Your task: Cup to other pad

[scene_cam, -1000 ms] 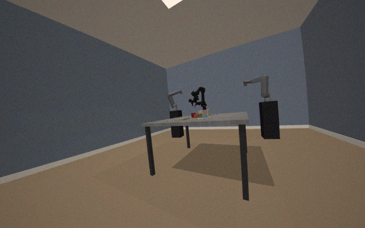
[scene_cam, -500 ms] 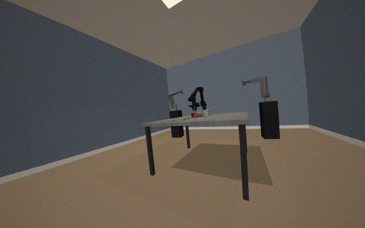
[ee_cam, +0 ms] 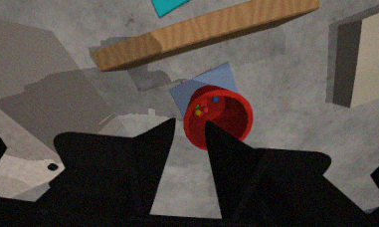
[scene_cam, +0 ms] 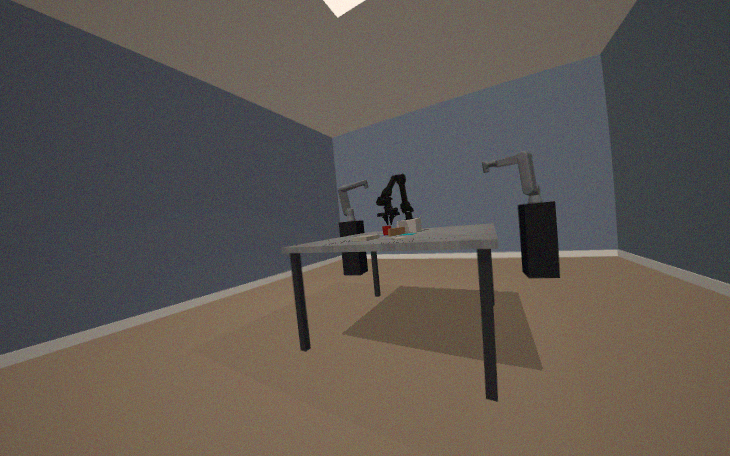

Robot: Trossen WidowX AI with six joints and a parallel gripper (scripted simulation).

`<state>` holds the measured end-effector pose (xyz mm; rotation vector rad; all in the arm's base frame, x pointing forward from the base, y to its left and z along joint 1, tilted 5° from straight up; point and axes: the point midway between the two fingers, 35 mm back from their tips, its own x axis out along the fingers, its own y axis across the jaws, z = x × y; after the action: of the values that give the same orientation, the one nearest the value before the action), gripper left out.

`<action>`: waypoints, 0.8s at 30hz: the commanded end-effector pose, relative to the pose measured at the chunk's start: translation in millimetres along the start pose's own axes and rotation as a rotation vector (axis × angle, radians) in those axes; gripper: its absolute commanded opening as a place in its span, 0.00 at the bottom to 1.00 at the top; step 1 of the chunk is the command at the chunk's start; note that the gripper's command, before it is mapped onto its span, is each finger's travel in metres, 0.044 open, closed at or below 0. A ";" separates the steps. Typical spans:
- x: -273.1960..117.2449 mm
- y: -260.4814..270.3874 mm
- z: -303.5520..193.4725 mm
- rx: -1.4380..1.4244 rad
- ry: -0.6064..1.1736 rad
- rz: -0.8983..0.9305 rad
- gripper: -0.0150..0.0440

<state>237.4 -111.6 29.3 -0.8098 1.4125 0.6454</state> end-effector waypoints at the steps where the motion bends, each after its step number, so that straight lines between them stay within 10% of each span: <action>1: 7.0 0.9 -0.8 -0.006 0.004 0.003 0.50; 24: 44.6 2.8 -2.0 -0.006 0.004 0.003 0.50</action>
<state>238.8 -115.2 -10.2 -0.8101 1.4136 0.6452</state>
